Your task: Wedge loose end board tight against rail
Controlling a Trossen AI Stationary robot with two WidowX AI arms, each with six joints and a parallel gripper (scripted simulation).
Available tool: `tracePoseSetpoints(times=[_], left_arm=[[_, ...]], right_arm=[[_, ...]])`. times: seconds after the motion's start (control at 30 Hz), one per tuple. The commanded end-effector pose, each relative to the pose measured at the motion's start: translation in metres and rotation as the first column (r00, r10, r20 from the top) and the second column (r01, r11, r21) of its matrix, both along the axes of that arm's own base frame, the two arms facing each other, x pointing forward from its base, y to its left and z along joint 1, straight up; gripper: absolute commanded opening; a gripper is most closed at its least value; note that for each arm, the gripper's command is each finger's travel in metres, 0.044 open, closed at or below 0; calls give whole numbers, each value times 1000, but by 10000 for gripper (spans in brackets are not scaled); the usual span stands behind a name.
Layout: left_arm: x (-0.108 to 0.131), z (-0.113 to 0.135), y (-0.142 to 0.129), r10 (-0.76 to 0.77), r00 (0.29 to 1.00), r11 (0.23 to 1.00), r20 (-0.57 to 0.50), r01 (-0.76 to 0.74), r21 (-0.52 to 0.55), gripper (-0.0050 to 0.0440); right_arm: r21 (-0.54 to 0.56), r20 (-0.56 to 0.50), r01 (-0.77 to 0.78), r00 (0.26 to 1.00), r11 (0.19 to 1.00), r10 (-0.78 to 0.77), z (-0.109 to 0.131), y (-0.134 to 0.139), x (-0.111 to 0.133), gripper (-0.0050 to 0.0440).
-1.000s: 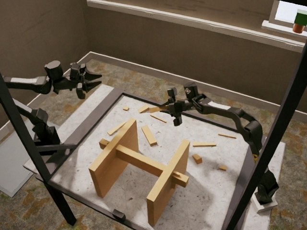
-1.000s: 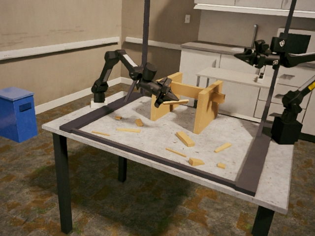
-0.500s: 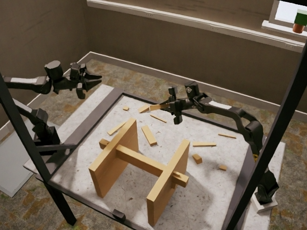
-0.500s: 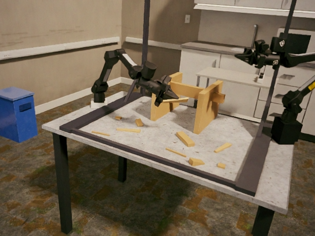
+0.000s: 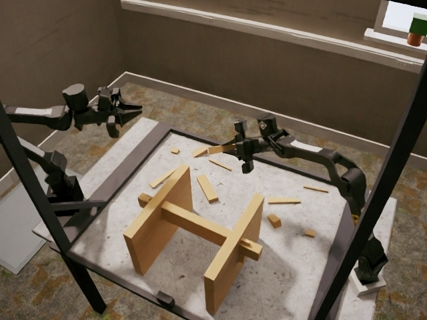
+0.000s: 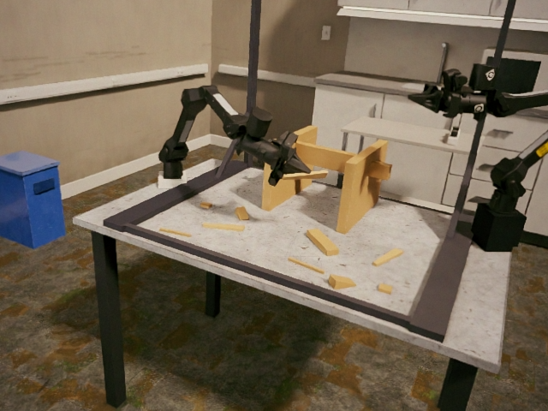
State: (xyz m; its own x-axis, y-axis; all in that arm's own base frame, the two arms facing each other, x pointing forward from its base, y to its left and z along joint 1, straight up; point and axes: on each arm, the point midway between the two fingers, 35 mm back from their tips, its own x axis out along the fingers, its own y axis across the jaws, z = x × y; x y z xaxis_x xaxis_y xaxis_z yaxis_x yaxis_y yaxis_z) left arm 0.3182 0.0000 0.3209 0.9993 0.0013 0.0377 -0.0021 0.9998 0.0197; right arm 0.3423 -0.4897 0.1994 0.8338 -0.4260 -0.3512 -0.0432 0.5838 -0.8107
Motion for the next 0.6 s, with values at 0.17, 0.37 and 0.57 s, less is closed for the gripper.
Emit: tracePoseSetpoints(times=[0.17, 0.37, 0.57], left_arm=[[27, 2, 1, -19, 997, 951, -79, 42, 305, 100], [38, -2, 2, -25, 993, 903, -118, 73, 424, 100], [57, -11, 3, -38, 983, 800, -181, 138, 584, 100]], right_arm=[[-44, 21, -1, 1000, 999, 2, 25, 3, -2, 10], [-43, 21, -1, 1000, 999, 2, 24, 3, -2, 10], [-43, 21, -1, 1000, 999, 2, 24, 3, -2, 10]])
